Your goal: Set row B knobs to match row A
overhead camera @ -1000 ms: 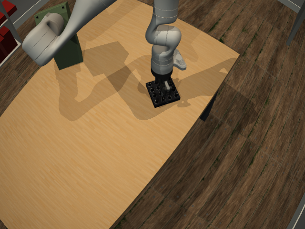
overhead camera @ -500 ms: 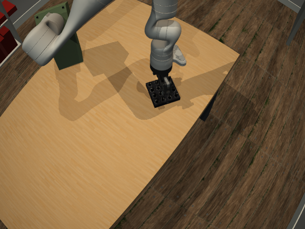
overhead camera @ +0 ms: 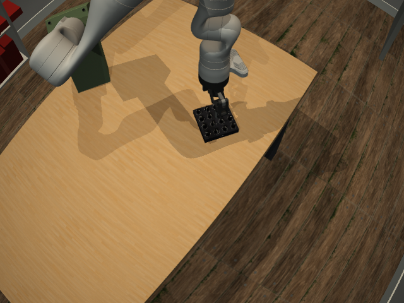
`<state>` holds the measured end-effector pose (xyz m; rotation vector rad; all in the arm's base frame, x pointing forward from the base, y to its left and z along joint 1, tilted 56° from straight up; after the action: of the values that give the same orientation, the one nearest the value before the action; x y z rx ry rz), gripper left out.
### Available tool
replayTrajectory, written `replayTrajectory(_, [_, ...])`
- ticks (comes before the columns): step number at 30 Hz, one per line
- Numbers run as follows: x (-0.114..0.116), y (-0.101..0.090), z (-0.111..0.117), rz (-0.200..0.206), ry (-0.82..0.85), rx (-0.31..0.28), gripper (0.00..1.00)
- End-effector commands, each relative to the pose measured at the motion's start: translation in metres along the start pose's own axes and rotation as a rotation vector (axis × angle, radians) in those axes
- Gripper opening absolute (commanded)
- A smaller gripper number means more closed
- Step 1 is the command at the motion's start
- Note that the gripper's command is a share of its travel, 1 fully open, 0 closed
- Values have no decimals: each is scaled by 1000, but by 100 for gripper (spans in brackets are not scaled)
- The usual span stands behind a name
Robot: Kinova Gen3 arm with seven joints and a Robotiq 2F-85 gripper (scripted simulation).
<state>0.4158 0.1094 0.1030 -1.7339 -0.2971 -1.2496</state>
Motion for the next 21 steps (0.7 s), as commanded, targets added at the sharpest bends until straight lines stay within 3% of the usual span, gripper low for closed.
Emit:
replayTrajectory(1, [0,-12,5,15,11,12,100])
replayTrajectory(11, [0,-35,5,15,11,12,100])
replayTrajectory(21, [0,-41,5,15,11,12,100])
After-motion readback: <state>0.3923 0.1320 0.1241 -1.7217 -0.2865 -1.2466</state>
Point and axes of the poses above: the point where the finger pads meet when closed, its own y axis out along the fingers, its own x axis across the jaws, z = x × y, the point moved 6 cm from there along -y, back along the fingers, and after that the axes turned 1 degree about y, right-handed, at the moved point
